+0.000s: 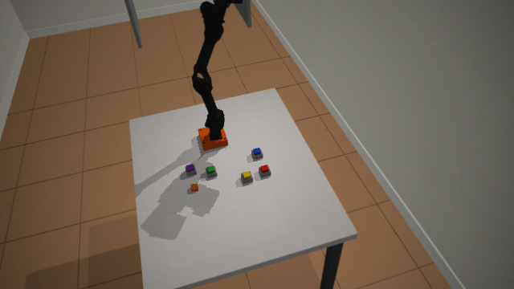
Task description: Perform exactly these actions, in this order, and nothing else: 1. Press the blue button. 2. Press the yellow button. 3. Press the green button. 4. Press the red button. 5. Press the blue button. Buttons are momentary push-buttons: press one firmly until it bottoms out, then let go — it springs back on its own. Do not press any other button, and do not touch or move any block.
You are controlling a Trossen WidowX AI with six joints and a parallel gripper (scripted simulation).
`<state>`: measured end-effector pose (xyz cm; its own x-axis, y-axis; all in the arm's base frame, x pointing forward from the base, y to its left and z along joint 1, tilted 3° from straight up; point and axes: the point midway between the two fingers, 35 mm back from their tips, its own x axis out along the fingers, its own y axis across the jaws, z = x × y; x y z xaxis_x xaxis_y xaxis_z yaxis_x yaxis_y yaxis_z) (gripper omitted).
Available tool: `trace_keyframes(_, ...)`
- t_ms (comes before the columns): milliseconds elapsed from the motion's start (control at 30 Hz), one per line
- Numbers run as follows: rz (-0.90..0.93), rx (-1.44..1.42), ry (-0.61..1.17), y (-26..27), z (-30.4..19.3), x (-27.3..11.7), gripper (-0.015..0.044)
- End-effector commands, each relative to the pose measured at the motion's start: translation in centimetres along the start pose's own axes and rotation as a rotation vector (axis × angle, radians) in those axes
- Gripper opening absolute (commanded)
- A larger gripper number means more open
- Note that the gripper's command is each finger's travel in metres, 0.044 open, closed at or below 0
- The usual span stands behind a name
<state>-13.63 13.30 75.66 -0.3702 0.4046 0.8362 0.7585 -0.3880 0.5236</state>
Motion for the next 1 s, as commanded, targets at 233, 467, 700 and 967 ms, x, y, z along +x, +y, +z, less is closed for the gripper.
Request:
trace_keyframes(233, -0.354, -0.374, -0.212, -10.1, 9.6, -1.6, 0.04)
trace_keyframes(467, -0.731, -0.647, -0.435, -16.1, 21.4, -8.0, 0.04)
trace_keyframes(700, -1.134, -0.791, -0.662, -17.9, 31.9, -18.7, 0.04)
trace_keyframes(967, -1.598, -0.734, -0.907, -16.6, 38.6, -34.2, 0.04)
